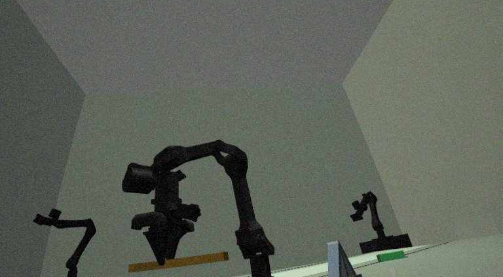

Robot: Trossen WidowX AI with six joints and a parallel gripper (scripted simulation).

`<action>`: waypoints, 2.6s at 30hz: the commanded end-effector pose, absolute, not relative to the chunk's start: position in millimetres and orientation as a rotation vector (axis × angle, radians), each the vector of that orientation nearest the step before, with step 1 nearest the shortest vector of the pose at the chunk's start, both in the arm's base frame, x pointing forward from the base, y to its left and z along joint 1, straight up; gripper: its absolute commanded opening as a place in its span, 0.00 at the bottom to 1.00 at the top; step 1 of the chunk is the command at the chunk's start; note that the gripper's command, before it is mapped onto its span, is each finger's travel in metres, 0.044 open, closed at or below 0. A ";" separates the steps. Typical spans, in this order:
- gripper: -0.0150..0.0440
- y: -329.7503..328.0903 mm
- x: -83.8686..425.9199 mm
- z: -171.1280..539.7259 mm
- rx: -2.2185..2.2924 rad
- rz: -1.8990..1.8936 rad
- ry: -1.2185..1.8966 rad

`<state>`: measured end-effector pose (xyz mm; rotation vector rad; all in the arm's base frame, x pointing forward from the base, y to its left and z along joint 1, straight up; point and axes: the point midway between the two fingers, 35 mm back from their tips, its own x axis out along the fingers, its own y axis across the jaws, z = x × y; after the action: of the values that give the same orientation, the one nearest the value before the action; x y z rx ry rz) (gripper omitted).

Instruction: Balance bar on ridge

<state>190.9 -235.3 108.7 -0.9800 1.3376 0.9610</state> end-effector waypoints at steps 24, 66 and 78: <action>0.25 -220.4 202.6 160.5 -1.023 0.980 1.325; 0.25 -107.4 302.1 163.0 -1.223 1.180 1.200; 0.25 -66.5 320.7 163.5 -1.278 1.236 1.160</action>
<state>314.6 -78.6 163.7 -1.2641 1.1658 1.2221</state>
